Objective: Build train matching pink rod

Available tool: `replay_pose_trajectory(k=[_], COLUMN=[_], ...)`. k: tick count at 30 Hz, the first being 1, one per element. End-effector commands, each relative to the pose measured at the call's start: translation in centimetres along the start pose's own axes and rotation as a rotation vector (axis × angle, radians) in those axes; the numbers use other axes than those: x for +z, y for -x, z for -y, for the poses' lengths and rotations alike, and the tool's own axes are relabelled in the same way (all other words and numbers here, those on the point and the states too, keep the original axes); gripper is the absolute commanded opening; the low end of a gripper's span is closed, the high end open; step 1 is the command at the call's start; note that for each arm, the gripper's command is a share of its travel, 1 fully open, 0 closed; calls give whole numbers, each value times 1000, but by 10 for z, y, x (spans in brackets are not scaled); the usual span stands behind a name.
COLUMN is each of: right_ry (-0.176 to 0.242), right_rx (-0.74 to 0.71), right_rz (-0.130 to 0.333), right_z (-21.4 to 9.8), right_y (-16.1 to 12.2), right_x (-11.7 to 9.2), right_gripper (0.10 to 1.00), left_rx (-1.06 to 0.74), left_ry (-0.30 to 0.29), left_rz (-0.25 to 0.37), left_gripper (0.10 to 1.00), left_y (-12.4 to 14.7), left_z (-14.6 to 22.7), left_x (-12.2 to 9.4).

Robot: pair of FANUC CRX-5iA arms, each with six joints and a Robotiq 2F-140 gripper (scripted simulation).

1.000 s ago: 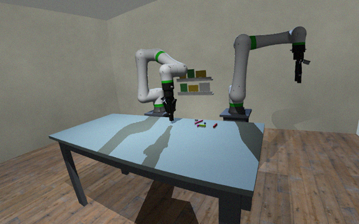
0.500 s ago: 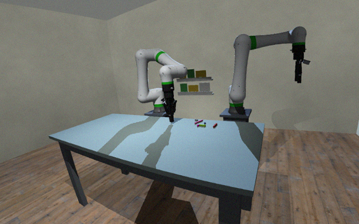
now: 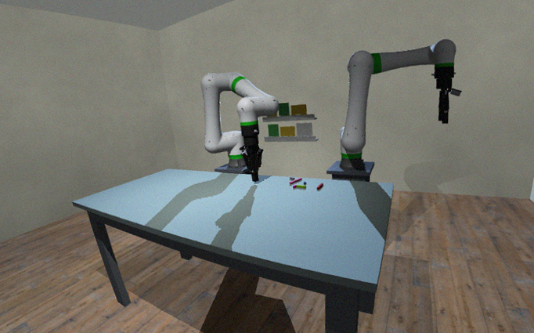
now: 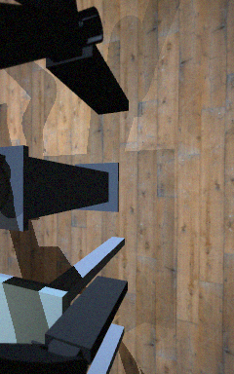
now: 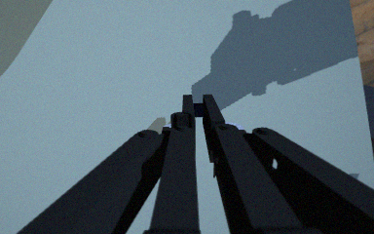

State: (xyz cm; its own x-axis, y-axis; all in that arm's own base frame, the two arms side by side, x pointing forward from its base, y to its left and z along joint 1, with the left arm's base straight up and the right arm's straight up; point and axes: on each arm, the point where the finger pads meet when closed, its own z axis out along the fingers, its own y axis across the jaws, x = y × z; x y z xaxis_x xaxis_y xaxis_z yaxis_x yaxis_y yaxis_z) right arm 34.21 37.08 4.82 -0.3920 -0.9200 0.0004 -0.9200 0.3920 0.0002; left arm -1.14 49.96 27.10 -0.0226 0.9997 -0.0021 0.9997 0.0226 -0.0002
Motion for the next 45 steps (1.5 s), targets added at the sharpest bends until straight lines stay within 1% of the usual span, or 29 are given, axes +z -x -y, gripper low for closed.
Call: replay_pose_trajectory(k=[1, 16, 33, 45], right_ry=[-1, -1, -1, -1], right_rx=[0, 0, 0, 0], right_rz=[2, 2, 2, 2], right_z=[0, 0, 0, 0], right_y=[1, 1, 1, 1], right_x=[-1, 0, 10, 11], right_gripper=[124, 124, 124, 124], left_rx=[0, 0, 0, 0], left_ry=[0, 0, 0, 0], left_rz=[-2, -2, -2, -2], left_gripper=[1000, 1000, 1000, 1000], left_y=[0, 0, 0, 0], left_z=[0, 0, 0, 0], left_x=[-1, -1, -1, -1])
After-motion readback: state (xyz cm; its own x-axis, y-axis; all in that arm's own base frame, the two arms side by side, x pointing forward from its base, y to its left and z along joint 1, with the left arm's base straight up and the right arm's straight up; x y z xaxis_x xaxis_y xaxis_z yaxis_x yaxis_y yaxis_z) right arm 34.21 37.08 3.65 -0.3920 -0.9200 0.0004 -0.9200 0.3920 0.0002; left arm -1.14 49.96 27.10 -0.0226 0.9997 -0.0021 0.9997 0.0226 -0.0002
